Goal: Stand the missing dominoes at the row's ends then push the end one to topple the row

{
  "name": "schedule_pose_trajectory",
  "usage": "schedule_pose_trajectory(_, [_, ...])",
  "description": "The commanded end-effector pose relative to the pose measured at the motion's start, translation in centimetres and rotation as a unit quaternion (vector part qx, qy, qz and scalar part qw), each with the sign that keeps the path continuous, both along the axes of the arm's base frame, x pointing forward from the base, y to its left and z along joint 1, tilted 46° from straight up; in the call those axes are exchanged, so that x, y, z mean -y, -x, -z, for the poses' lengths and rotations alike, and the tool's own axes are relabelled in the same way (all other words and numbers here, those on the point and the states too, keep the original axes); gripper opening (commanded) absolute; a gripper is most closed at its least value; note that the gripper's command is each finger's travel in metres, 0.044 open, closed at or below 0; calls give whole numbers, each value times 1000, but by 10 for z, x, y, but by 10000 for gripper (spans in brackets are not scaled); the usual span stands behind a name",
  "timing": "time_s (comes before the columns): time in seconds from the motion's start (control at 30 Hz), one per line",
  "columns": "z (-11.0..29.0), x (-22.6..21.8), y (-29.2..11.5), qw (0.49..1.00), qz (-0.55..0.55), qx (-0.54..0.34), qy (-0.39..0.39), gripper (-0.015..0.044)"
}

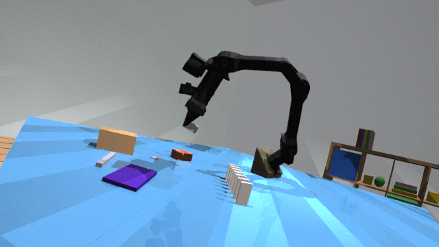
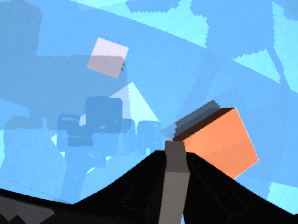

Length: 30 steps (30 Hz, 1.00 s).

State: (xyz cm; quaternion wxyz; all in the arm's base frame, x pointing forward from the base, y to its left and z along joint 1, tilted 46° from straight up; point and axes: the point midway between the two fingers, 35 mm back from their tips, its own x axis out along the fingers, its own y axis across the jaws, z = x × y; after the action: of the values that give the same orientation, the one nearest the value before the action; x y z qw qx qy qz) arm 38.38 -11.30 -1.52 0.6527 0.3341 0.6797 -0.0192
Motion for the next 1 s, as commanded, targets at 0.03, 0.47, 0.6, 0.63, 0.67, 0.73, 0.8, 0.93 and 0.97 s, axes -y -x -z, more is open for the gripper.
schedule_pose_trajectory(0.03, [9, -3, -1, 999, 11, 14, 29, 20])
schedule_pose_trajectory(0.47, [20, -5, -5, 993, 44, 65, 93, 20])
schedule_pose_trajectory(0.6, [23, -6, -6, 989, 57, 82, 110, 20])
schedule_pose_trajectory(0.63, [23, -6, -6, 988, 60, 86, 115, 20])
schedule_pose_trajectory(0.67, [23, -7, -6, 987, 63, 91, 119, 20])
schedule_pose_trajectory(0.73, [24, -7, -7, 984, 70, 100, 127, 20])
schedule_pose_trajectory(0.8, [24, -8, -7, 982, 76, 109, 135, 20])
schedule_pose_trajectory(0.93, [24, -9, -7, 976, 90, 128, 149, 20])
schedule_pose_trajectory(0.97, [24, -9, -7, 975, 94, 133, 153, 20])
